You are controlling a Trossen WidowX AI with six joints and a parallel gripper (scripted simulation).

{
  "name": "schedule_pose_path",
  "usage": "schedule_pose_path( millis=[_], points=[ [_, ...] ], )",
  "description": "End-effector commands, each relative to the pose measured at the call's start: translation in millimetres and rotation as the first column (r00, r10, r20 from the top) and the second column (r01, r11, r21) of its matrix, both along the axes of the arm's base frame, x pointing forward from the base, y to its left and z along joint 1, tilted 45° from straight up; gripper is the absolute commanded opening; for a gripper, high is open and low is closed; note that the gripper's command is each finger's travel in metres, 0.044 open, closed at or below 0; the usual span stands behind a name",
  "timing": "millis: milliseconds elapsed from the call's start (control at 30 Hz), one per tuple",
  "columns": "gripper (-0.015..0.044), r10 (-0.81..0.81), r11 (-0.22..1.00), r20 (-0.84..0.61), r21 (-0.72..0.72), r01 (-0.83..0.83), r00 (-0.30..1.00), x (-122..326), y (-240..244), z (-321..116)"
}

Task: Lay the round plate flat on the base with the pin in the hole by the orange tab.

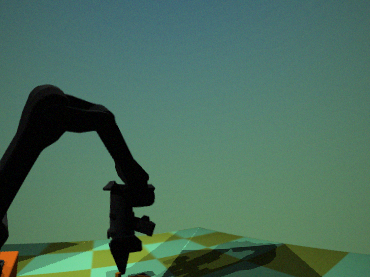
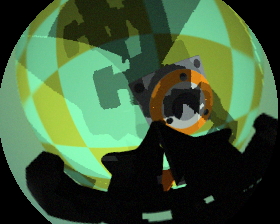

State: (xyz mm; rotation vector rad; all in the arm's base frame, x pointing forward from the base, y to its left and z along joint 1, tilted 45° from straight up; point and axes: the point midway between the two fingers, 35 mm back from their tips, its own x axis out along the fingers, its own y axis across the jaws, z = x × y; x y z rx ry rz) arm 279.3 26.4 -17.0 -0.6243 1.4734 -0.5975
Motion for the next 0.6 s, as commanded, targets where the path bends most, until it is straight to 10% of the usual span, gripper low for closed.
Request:
schedule_pose_path(
  millis=[0, 567],
  points=[
    [0.0, -0.003, 1.0, 0.001, 0.001, 0.003, 1.0, -6.7, -1.8, 2.5],
    [0.0, -0.003, 1.0, 0.0, 0.0, 0.003, 1.0, -24.3, -10.9, 15.1]
  ],
)
